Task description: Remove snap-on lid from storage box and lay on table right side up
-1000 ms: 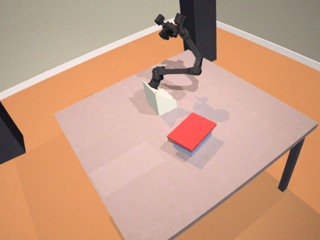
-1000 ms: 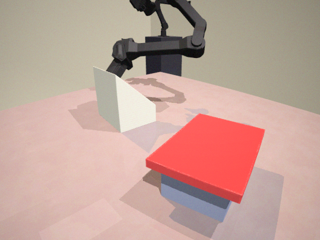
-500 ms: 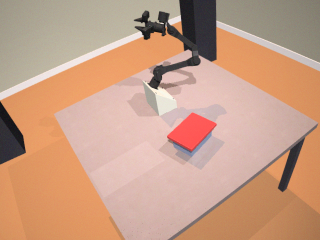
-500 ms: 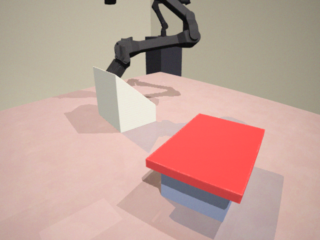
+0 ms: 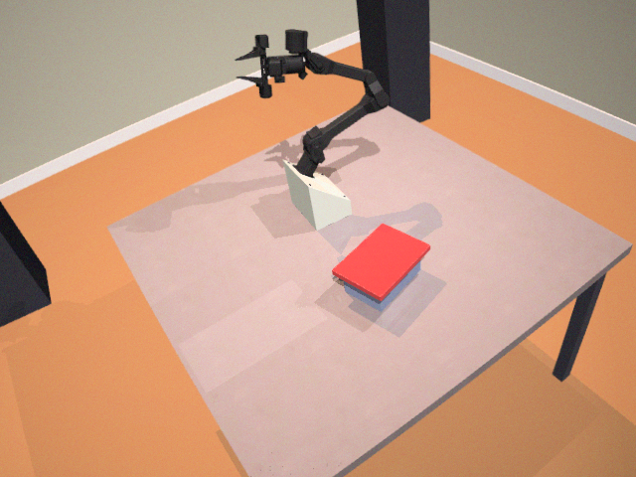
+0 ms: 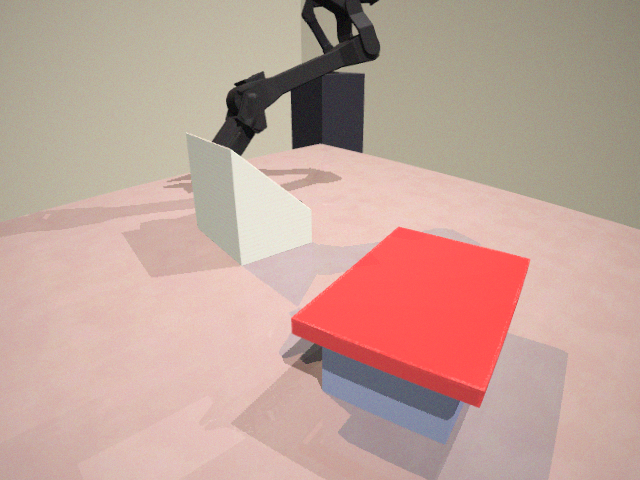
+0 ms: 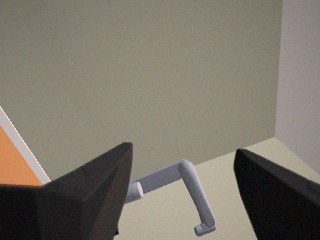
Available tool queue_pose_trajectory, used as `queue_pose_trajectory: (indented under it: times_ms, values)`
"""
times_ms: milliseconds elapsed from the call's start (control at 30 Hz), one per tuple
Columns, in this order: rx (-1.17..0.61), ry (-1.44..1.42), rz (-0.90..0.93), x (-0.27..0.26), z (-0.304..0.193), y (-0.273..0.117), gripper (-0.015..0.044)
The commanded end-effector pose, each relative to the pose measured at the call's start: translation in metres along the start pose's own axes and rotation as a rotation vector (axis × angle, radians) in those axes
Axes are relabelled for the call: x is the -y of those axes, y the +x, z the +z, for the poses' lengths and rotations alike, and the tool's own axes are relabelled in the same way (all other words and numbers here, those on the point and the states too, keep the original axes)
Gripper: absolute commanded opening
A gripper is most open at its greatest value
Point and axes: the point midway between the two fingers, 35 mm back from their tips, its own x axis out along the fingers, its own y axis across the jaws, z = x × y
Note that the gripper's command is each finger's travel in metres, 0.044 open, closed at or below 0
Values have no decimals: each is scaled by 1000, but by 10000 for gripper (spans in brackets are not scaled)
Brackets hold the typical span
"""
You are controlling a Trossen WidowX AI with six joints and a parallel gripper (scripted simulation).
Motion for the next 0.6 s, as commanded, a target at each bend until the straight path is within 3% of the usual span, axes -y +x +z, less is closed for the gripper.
queue_pose_trajectory:
  times_ms: [0,300,567]
  values:
    - [178,170,145,-38,52,23,235]
    - [397,569,558,-125,154,29,235]
    - [378,870,997,-202,216,1,235]
